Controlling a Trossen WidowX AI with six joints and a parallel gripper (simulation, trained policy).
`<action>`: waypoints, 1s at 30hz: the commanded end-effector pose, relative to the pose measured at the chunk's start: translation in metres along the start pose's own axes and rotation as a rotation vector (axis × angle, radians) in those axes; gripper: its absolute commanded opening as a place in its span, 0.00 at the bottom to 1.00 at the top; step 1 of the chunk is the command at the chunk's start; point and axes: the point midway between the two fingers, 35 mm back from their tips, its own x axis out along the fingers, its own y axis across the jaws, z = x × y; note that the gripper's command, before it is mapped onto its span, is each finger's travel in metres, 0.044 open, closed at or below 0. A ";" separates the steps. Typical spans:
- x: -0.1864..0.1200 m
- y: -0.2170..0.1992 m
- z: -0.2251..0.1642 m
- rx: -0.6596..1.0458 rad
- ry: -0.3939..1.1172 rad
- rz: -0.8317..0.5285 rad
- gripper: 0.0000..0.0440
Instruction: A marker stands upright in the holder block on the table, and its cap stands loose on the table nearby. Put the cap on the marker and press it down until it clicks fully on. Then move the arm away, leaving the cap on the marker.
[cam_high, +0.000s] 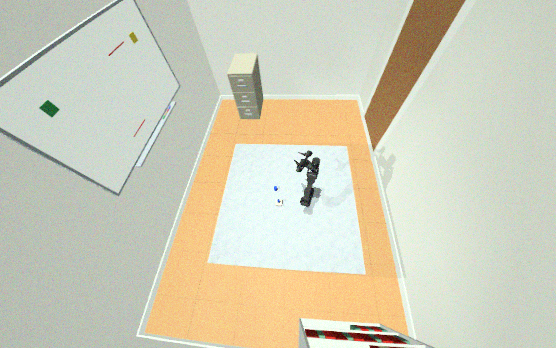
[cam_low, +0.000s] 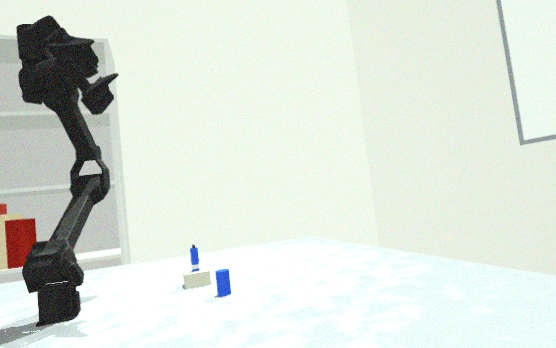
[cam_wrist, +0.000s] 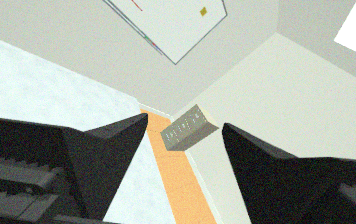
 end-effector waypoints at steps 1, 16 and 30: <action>0.006 -0.003 -0.009 0.013 0.005 0.034 0.74; 0.032 0.001 -0.036 0.049 0.009 0.192 0.74; 0.060 0.012 -0.062 0.068 0.025 0.348 0.73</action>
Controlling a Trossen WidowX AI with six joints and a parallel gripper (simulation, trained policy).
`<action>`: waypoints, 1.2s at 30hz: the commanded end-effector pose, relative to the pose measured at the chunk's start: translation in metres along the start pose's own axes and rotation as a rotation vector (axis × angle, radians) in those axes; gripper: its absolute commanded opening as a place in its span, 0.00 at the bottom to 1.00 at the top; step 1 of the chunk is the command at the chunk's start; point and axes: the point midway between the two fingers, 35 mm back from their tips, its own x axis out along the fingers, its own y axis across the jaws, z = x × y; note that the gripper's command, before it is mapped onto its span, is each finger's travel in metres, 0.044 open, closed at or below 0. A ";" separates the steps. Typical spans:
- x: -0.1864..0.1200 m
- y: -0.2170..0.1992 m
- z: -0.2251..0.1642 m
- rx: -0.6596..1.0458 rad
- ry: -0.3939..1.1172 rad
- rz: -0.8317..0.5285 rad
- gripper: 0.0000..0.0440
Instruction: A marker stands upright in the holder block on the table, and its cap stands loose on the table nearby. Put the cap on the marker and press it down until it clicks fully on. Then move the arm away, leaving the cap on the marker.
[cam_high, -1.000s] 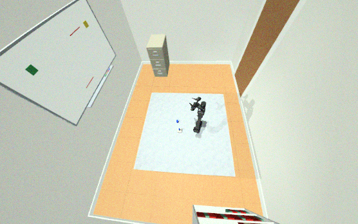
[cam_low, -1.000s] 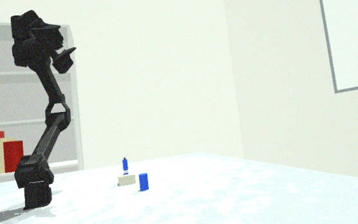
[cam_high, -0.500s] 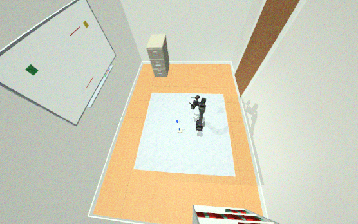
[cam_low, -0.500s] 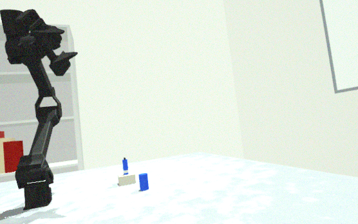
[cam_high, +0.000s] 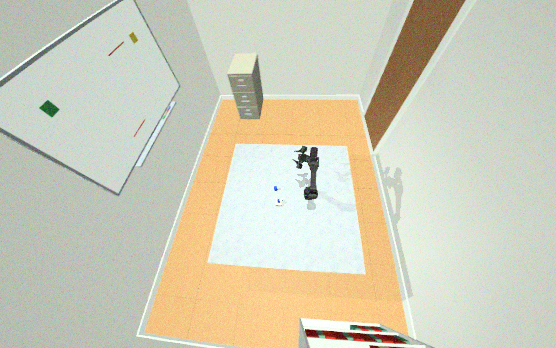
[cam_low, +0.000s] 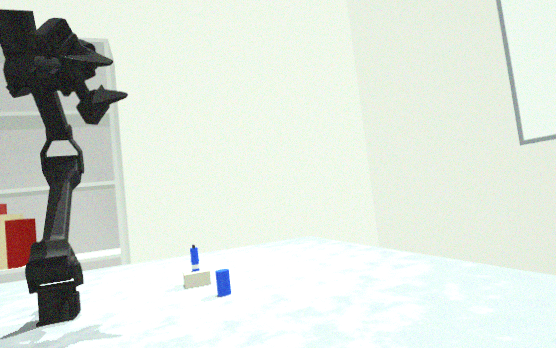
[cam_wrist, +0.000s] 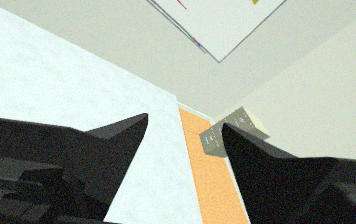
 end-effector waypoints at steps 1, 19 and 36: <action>0.010 -0.001 -0.009 0.007 0.012 0.041 0.73; 0.056 0.011 -0.041 0.013 0.057 0.252 0.73; 0.100 0.034 -0.069 -0.005 0.122 0.458 0.73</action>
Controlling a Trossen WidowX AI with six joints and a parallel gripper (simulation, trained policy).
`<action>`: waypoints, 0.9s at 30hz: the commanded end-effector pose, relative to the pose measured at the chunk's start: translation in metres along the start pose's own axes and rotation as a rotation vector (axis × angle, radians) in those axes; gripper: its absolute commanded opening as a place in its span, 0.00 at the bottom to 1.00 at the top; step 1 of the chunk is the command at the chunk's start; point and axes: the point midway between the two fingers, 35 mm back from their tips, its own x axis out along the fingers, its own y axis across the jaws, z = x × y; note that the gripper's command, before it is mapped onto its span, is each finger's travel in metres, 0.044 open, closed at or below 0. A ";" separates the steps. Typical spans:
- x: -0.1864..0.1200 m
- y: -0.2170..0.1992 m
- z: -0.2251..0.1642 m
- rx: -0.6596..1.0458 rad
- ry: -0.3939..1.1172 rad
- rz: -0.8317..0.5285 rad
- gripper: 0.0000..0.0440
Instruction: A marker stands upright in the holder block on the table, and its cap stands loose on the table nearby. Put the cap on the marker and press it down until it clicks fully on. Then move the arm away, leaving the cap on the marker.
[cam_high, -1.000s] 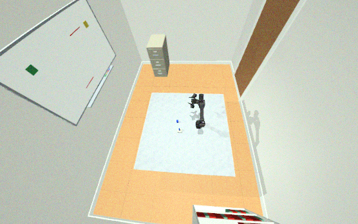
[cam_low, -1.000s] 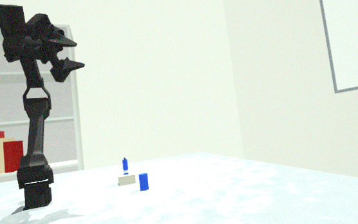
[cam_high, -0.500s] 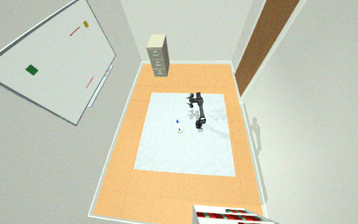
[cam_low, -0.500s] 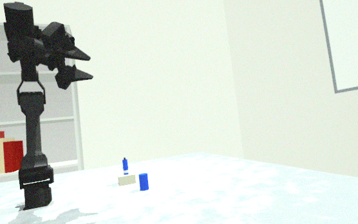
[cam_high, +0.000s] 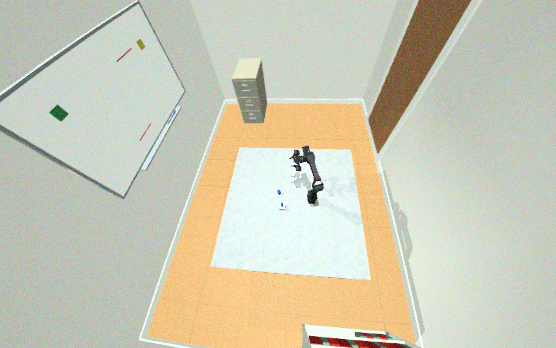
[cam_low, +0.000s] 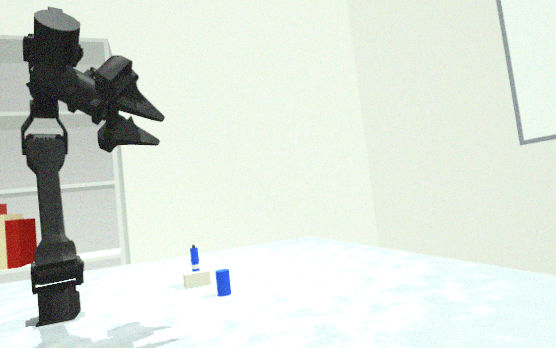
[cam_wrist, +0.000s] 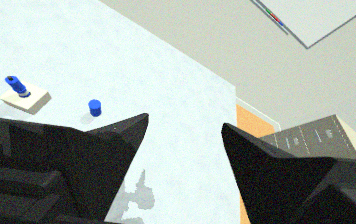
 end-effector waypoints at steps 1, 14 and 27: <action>0.013 0.001 -0.007 -0.003 0.022 0.048 0.73; 0.053 0.010 -0.023 -0.027 0.091 0.201 0.73; 0.090 0.024 -0.037 -0.062 0.172 0.345 0.73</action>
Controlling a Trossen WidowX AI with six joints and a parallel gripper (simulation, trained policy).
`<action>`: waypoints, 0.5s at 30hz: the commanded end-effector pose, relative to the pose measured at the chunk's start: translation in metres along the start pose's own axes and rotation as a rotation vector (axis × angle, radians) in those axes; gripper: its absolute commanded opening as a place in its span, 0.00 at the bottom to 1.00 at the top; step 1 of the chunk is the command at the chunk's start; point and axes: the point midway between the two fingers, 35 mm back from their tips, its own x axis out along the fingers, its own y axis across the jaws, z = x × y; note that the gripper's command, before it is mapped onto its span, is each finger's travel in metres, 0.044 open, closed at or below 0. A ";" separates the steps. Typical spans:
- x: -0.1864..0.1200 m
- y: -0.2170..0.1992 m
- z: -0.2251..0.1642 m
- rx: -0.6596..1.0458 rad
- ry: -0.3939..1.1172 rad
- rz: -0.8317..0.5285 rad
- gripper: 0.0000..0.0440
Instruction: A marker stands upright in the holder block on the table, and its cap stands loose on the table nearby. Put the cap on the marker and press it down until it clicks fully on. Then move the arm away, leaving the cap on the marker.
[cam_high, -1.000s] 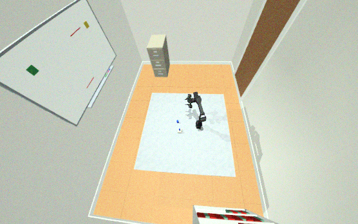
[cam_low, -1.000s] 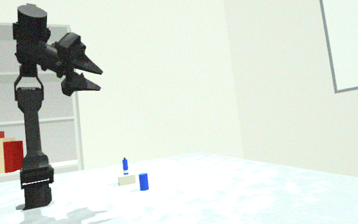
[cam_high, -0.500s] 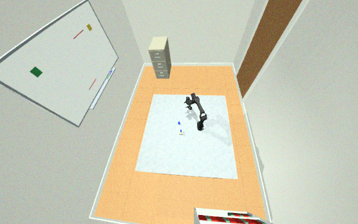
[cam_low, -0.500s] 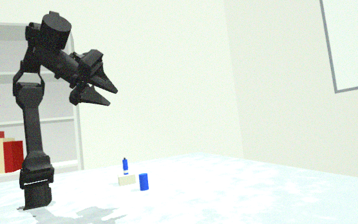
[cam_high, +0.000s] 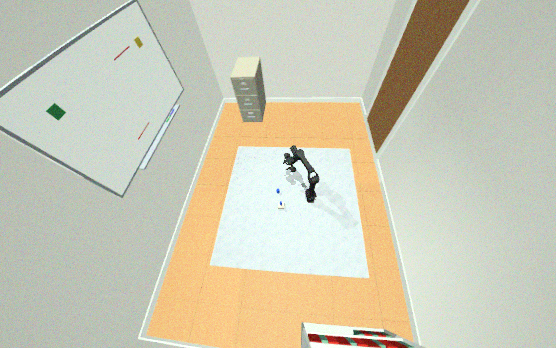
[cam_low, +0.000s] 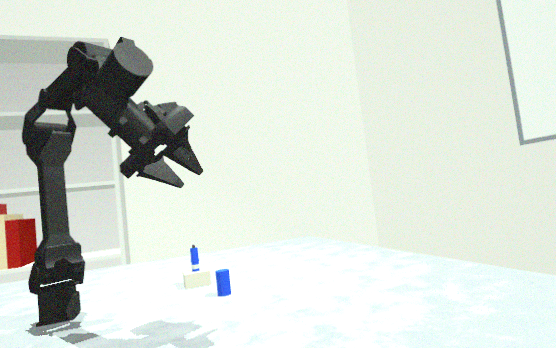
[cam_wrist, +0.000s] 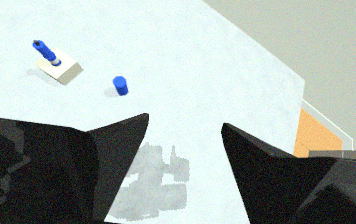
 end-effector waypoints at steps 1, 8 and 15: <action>0.013 0.000 -0.004 -0.010 0.029 0.044 0.73; 0.034 0.003 -0.007 -0.031 0.077 0.114 0.73; 0.052 0.007 -0.010 -0.053 0.128 0.178 0.72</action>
